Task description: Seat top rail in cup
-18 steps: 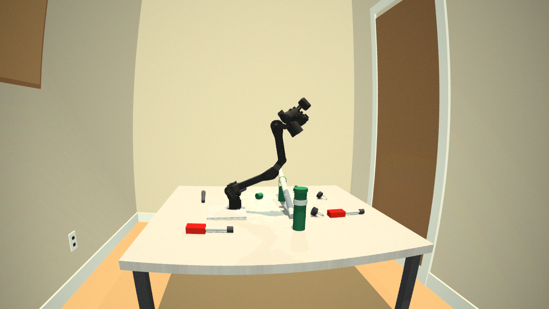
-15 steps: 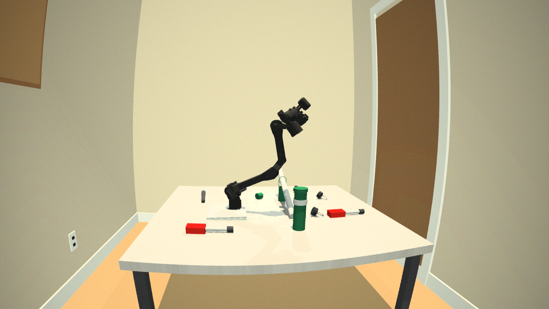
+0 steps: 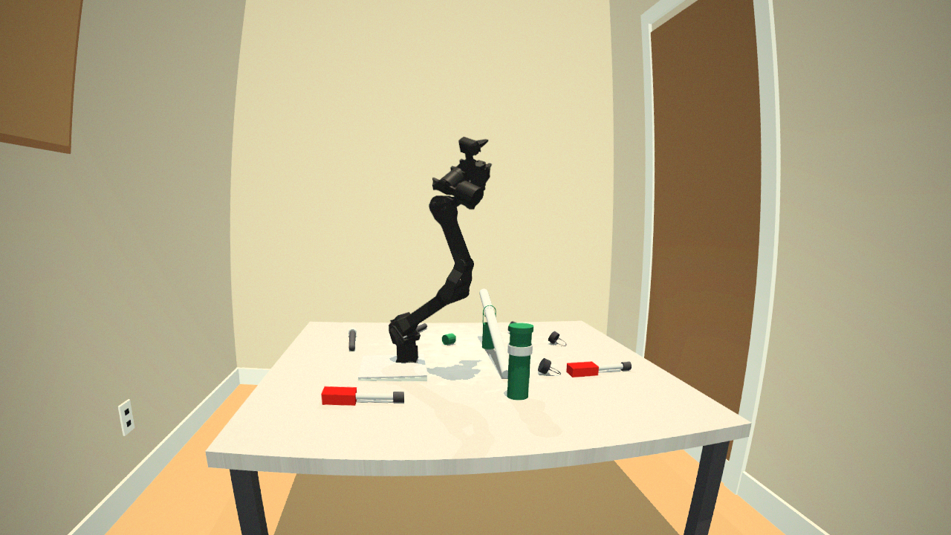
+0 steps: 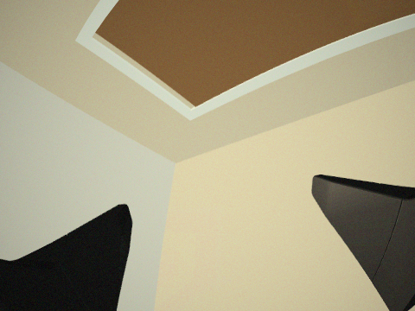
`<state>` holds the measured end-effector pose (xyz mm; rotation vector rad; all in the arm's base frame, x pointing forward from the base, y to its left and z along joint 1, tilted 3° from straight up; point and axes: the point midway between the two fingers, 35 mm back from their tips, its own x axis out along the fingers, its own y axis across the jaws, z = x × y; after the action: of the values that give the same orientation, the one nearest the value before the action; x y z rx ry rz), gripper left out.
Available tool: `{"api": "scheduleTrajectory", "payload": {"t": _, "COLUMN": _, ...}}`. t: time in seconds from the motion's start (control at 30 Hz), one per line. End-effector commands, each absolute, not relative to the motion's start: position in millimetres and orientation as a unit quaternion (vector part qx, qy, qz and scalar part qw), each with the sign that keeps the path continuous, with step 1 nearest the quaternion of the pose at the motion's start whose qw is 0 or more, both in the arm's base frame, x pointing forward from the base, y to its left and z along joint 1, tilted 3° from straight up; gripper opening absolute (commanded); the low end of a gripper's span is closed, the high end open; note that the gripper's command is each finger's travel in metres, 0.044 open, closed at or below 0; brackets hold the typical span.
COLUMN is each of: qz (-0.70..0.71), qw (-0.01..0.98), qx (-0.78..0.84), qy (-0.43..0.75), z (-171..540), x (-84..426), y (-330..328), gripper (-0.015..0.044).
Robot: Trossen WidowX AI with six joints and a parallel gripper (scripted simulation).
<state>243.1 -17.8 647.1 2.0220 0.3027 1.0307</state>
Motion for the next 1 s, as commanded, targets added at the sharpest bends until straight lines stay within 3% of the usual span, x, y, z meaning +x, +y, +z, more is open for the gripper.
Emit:
{"api": "scheduleTrajectory", "payload": {"t": 0.0, "qz": 0.439, "qw": 0.477, "qx": 0.76, "qy": 0.041, "z": 666.2, "x": 198.9, "y": -20.8, "gripper": 0.044}}
{"api": "scheduleTrajectory", "payload": {"t": 0.27, "qz": 0.478, "qw": 0.617, "qx": 0.617, "qy": -0.106, "z": 684.1, "x": 110.0, "y": 13.2, "gripper": 0.044}}
{"api": "scheduleTrajectory", "payload": {"t": 0.43, "qz": 0.468, "qw": 0.703, "qx": 0.512, "qy": -0.155, "z": 675.6, "x": 81.6, "y": 61.6, "gripper": 0.044}}
{"api": "scheduleTrajectory", "payload": {"t": 0.67, "qz": 0.44, "qw": 0.802, "qx": 0.361, "qy": -0.181, "z": 649.8, "x": 80.6, "y": 126.1, "gripper": 0.044}}
{"api": "scheduleTrajectory", "payload": {"t": 0.97, "qz": 0.39, "qw": 0.889, "qx": 0.173, "qy": -0.167, "z": 601.2, "x": 119.2, "y": 182.6, "gripper": 0.044}}
